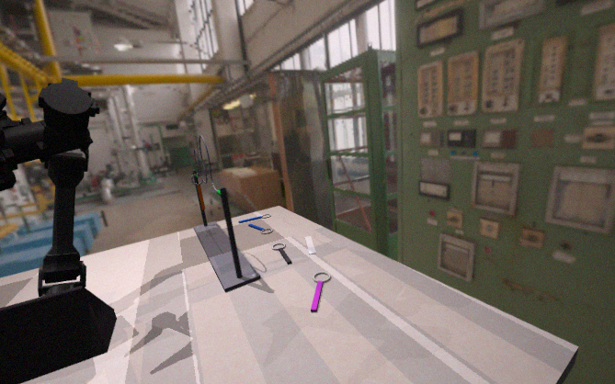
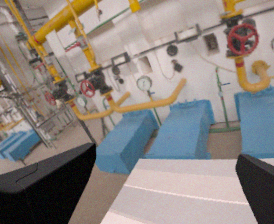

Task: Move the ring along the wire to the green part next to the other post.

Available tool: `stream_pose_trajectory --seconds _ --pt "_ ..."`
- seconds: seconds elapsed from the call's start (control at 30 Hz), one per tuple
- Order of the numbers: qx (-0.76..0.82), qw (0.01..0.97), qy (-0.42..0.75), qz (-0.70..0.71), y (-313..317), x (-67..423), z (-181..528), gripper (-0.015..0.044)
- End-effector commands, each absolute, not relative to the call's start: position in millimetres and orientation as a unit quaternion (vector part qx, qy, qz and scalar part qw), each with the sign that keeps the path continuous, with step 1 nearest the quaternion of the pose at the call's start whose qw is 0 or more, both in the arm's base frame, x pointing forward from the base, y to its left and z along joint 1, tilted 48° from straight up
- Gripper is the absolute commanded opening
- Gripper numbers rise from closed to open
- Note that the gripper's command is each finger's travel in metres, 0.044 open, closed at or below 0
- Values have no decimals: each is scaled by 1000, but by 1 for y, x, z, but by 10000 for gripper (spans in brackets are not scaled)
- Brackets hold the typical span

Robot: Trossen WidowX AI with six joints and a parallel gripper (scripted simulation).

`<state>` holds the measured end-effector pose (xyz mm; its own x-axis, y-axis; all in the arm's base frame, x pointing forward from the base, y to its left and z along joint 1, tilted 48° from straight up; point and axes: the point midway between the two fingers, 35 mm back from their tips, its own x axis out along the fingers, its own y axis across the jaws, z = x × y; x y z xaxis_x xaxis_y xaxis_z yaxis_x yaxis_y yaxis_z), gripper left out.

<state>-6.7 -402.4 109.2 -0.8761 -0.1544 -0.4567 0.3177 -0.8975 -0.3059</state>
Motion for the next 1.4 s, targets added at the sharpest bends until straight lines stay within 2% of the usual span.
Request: stream_pose_trajectory --seconds 0.0,0.27,0.83,1.37 --pt "216 125 189 -950 -403 -6 109 374" --pt "224 189 168 -941 -409 36 117 164" --pt "283 360 88 -885 -408 147 158 160" --pt "352 524 6 -776 -379 246 224 160"
